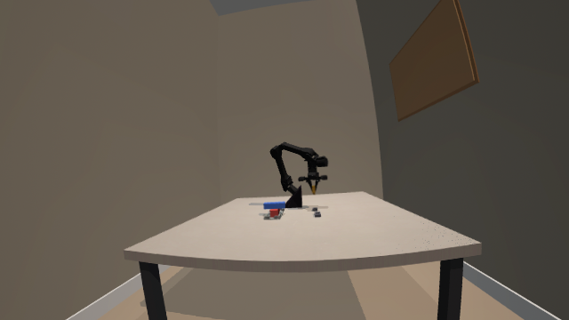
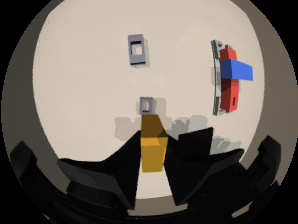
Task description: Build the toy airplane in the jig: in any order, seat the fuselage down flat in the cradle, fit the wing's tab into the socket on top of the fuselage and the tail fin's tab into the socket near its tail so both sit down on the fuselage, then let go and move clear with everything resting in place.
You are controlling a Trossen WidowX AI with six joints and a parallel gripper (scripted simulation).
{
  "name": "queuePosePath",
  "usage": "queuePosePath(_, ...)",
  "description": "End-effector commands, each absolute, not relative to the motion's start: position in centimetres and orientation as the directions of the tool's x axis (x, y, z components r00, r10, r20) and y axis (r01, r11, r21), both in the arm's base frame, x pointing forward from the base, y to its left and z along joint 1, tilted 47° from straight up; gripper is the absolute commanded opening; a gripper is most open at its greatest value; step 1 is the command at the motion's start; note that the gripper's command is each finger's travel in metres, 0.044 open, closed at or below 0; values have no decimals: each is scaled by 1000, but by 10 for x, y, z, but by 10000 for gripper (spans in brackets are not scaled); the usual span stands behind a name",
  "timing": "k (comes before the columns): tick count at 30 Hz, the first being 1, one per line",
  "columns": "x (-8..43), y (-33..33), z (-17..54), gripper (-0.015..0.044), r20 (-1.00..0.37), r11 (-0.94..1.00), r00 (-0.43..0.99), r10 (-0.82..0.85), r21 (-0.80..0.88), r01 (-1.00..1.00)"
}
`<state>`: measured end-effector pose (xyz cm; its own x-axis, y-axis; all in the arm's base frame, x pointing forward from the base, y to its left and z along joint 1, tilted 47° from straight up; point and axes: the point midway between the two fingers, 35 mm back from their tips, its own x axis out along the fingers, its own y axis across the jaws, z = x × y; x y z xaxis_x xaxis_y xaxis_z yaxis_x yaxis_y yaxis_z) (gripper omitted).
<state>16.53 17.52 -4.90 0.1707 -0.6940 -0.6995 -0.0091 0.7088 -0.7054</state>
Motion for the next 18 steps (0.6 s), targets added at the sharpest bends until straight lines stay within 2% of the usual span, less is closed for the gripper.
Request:
queuePosePath(1,161,184,-39,0,-702,712,170,-692,-703,-6)
queuePosePath(8,156,191,-26,0,-698,707,167,-697,-708,-7)
queuePosePath(18,174,174,-6,0,-711,716,164,-684,-697,-38)
